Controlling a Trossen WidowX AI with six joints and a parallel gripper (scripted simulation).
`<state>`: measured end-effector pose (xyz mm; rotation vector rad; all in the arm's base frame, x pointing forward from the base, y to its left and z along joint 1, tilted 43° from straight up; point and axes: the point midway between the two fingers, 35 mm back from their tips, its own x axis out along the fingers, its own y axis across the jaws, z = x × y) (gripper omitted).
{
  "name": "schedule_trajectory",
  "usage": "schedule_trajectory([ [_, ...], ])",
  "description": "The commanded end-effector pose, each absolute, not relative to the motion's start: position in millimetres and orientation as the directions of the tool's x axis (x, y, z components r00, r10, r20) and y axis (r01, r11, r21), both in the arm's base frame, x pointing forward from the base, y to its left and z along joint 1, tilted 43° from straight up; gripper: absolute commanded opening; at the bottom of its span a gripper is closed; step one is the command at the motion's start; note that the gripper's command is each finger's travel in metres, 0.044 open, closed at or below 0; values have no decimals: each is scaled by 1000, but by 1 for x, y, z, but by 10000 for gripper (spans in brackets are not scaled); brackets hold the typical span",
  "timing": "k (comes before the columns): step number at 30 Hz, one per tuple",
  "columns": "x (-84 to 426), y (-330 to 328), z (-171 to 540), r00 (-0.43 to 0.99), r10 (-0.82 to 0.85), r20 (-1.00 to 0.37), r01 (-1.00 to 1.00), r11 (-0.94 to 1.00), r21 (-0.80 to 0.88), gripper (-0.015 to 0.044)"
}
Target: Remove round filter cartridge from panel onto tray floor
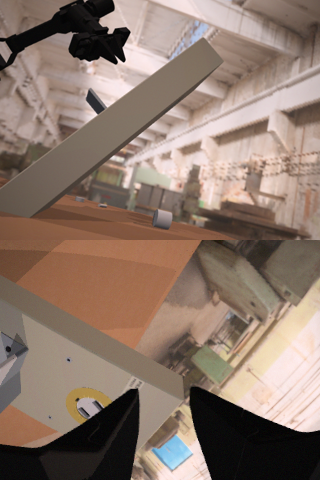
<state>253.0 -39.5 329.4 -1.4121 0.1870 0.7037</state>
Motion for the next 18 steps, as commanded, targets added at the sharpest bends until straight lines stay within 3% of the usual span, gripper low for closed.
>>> schedule_trajectory([
  [1, 276, -63, 291, 775, 384, -502, -627, 562, -539, 117],
  [5, 288, -79, 266, 775, 407, -484, -546, 817, -186, 117],
  [8, 294, -91, 246, 776, 423, -468, -422, 899, 113, 117],
  [13, 298, -103, 222, 779, 440, -446, -228, 862, 452, 117],
  [18, 299, -113, 198, 785, 456, -420, -5, 682, 731, 117],
])
